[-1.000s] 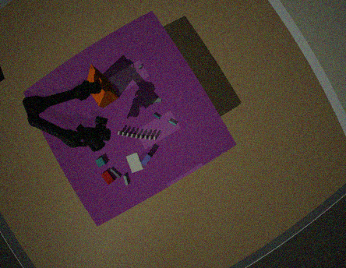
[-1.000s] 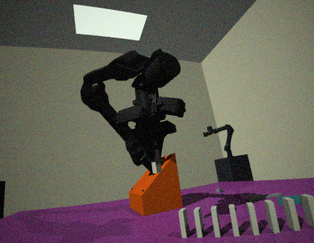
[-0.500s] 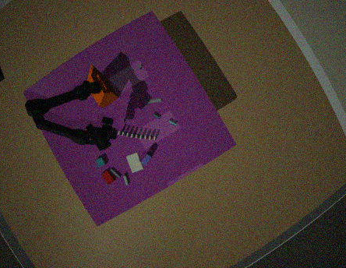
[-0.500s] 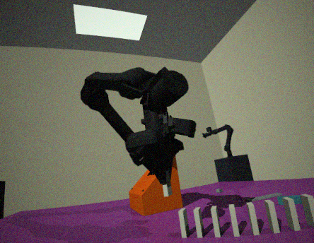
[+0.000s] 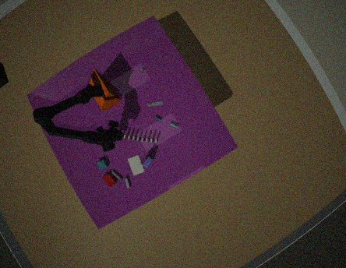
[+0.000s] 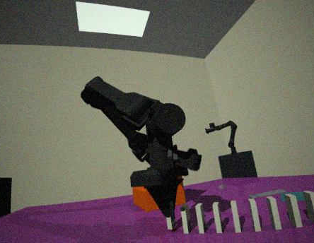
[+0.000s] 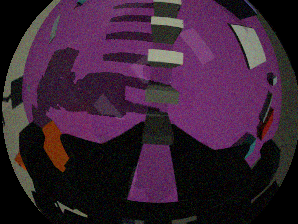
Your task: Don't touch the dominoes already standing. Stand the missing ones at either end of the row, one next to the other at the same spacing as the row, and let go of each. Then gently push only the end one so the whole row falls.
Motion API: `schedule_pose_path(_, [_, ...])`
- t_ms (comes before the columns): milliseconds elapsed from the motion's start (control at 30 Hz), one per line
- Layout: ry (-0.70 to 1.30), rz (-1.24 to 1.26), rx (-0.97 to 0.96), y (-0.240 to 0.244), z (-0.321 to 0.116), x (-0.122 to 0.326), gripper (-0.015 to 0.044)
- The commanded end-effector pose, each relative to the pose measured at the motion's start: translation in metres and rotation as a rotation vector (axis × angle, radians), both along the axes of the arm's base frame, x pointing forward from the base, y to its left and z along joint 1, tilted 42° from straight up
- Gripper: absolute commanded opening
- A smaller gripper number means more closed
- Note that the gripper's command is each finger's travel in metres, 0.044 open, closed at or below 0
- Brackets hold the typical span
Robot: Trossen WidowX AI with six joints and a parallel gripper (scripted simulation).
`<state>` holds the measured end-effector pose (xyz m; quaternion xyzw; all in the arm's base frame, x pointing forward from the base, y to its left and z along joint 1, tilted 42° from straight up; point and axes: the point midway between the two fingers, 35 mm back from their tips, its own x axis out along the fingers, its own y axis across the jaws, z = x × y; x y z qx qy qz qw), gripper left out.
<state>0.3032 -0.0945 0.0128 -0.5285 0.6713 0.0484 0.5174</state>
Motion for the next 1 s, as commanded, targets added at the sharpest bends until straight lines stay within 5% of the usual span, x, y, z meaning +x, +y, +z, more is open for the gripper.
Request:
schedule_pose_path(0, [0.000, 0.008, -0.005, -0.002, -0.002, 0.000, 0.0107])
schedule_pose_path(267, [0.000, 0.008, -0.005, -0.002, -0.002, 0.000, 0.0107])
schedule_pose_path(700, [0.000, 0.008, -0.005, -0.002, -0.002, 0.000, 0.0440])
schedule_pose_path(967, [-0.001, 0.006, 0.010, 0.056, 0.056, -0.001, 0.0440])
